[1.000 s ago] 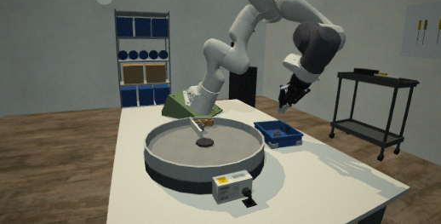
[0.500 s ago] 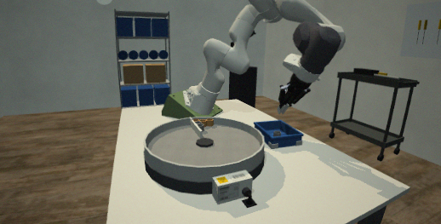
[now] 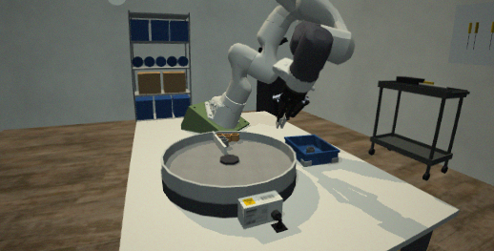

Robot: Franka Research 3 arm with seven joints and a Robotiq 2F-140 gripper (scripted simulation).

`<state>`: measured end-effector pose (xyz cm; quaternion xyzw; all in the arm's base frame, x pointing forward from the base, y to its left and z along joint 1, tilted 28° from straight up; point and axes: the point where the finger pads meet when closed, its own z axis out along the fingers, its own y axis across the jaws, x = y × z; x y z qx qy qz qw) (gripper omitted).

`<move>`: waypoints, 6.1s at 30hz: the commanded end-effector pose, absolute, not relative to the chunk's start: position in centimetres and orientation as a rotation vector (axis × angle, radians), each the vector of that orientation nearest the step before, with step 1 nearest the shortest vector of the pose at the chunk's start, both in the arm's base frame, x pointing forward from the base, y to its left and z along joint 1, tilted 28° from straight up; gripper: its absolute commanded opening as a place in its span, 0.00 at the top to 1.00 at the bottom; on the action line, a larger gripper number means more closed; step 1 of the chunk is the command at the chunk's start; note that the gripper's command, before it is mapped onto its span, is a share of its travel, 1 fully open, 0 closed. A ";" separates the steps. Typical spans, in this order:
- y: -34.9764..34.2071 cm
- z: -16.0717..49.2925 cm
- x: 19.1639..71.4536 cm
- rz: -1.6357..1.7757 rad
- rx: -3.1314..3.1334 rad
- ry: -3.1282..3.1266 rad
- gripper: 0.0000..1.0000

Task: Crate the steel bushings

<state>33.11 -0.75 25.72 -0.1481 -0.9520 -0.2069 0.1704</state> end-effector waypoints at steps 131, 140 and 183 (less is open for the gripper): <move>-17.5 15.9 28.5 -0.592 -0.292 -2.747 0.94; -17.5 15.9 28.5 -0.592 -0.292 -2.747 0.94; -17.3 15.8 28.5 -0.592 -0.292 -2.747 0.94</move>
